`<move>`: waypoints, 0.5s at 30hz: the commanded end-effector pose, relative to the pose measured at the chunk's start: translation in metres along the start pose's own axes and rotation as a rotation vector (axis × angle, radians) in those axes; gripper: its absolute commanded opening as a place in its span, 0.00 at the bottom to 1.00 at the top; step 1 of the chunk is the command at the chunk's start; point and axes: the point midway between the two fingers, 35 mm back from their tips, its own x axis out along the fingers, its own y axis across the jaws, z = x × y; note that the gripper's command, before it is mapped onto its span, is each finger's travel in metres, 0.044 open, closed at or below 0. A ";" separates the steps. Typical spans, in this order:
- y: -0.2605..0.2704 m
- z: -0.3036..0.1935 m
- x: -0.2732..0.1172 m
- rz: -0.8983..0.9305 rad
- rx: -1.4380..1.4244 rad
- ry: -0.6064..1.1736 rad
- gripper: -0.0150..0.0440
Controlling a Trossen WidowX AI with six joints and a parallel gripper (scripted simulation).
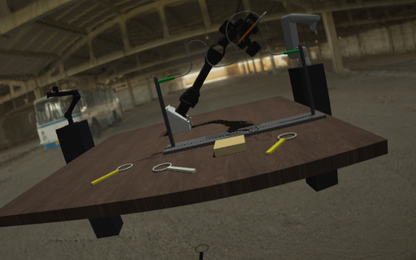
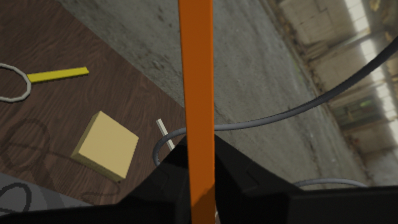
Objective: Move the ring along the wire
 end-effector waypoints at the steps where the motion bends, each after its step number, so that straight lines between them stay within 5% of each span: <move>1: 0.000 0.001 -0.004 0.018 0.045 -0.014 0.00; 15: 0.007 0.002 -0.003 0.091 0.202 -0.035 0.00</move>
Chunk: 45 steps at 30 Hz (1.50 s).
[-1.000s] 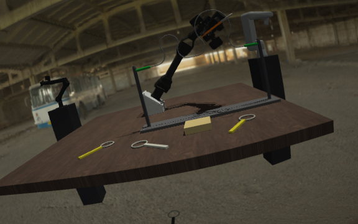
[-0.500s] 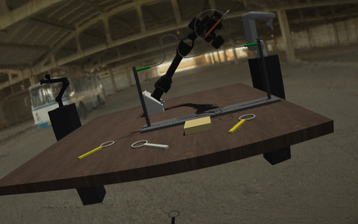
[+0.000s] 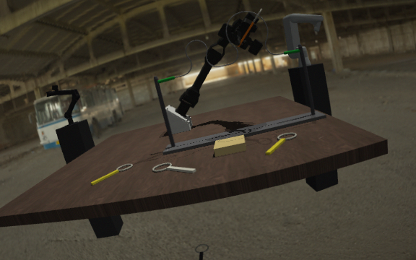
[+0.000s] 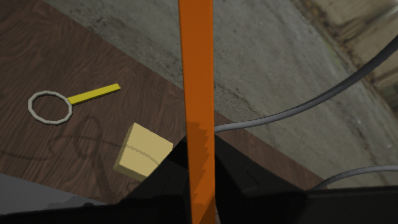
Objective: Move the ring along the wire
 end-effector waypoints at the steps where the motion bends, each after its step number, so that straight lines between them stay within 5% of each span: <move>1: 0.001 0.002 -0.004 0.019 0.044 -0.016 0.00; 45: 0.022 0.007 -0.004 0.249 0.539 -0.083 0.00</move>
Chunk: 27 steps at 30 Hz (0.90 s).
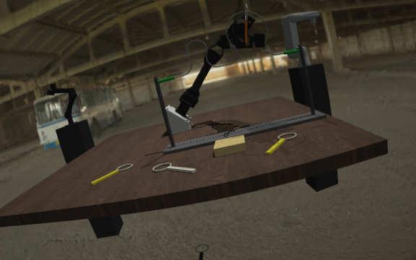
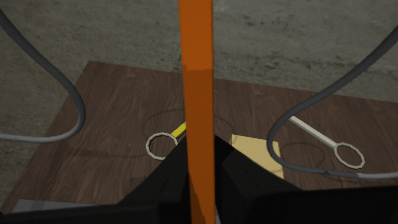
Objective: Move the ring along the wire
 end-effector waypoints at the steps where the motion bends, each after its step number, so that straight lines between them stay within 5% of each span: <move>1: 0.003 0.002 -0.005 0.026 0.041 -0.014 0.00; 27: 0.017 0.004 -0.004 0.160 0.334 -0.053 0.00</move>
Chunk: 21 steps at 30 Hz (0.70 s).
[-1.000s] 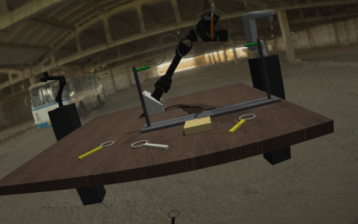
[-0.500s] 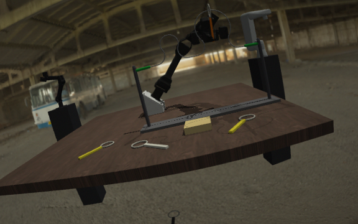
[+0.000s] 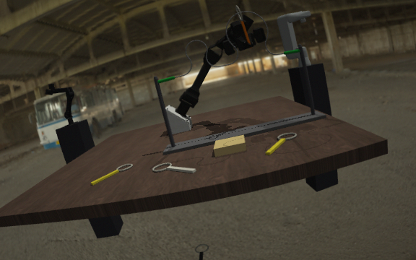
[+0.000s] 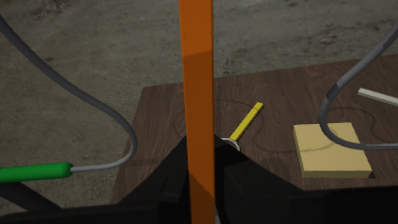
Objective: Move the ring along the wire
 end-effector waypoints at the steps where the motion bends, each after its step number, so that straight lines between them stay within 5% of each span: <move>1: 0.005 0.001 -0.004 0.028 0.040 -0.010 0.00; 21: 0.015 0.002 -0.004 0.131 0.266 -0.039 0.00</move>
